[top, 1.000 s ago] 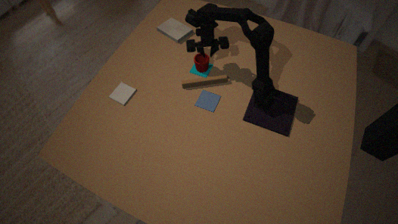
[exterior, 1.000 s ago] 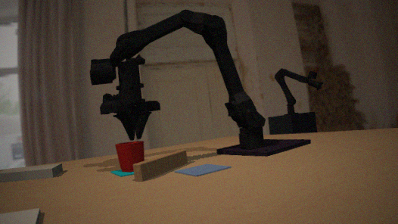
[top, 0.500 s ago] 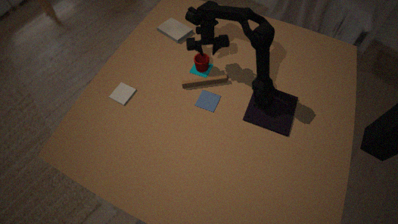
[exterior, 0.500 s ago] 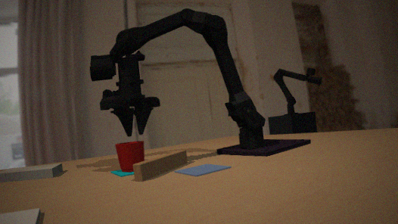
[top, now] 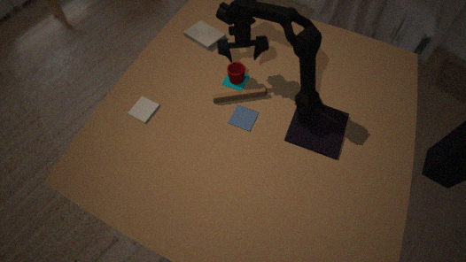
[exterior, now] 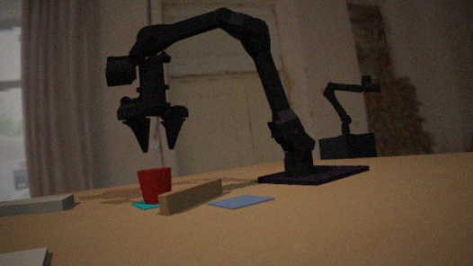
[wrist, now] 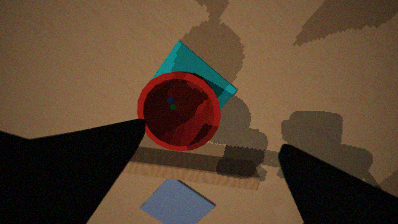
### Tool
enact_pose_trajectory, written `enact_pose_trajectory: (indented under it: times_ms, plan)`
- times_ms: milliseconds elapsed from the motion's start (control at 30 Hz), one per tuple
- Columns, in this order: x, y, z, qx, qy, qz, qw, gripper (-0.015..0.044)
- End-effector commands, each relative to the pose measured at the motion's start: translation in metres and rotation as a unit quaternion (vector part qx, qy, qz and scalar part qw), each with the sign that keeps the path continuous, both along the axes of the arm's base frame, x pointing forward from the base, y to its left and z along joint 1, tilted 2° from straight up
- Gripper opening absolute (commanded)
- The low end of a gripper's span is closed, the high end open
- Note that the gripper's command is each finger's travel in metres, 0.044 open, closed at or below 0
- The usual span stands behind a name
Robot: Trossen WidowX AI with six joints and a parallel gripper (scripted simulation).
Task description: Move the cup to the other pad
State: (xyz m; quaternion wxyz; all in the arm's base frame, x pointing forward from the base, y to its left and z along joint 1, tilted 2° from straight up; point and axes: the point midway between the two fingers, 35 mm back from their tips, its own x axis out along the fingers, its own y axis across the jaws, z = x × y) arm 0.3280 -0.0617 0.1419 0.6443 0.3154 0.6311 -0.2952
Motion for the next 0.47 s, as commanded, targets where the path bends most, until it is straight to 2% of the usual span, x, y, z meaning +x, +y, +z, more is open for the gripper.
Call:
enact_pose_trajectory:
  times_ms: [0, 433]
  plan:
    - [0.000, 0.000, 0.012, 0.001, -0.001, 0.002, 1.000, 0.0440]
    - [-0.001, -0.002, 0.042, 0.001, -0.002, 0.003, 1.000, 0.0440]
